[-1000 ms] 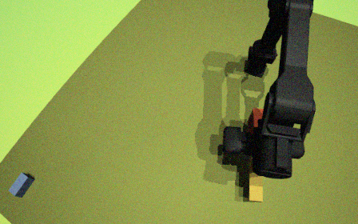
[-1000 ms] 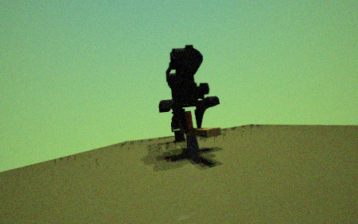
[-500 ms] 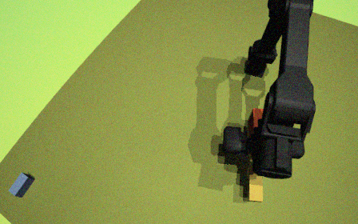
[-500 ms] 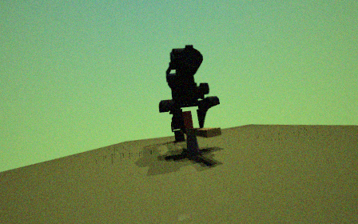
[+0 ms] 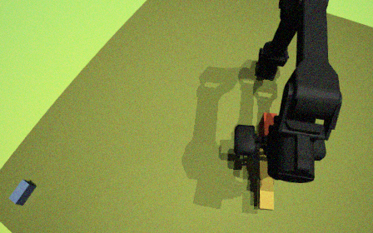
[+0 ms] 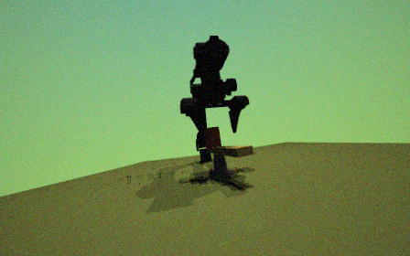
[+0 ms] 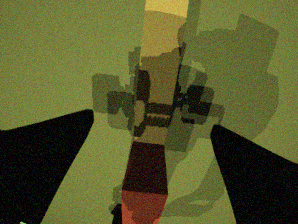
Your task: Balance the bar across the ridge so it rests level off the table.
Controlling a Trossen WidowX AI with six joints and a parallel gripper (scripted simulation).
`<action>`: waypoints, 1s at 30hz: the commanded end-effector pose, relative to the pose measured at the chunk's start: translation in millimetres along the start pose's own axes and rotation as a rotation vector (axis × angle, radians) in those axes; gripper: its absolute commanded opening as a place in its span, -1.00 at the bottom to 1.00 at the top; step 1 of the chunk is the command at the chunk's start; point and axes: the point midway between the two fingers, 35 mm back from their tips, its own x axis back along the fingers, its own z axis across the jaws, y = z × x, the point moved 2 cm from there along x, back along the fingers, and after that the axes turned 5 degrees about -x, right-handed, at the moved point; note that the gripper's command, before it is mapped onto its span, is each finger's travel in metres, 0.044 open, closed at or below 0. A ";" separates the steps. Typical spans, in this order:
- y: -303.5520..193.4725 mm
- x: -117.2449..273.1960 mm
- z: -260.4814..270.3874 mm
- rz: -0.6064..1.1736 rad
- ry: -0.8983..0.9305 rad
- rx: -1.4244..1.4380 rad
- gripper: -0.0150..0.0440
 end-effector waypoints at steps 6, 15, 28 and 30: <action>-4.3 56.8 0.0 -0.030 0.000 0.000 1.00; -4.3 56.8 0.0 -0.030 0.000 0.000 1.00; -4.3 56.8 0.0 -0.030 0.000 0.000 1.00; -4.3 56.8 0.0 -0.030 0.000 0.000 1.00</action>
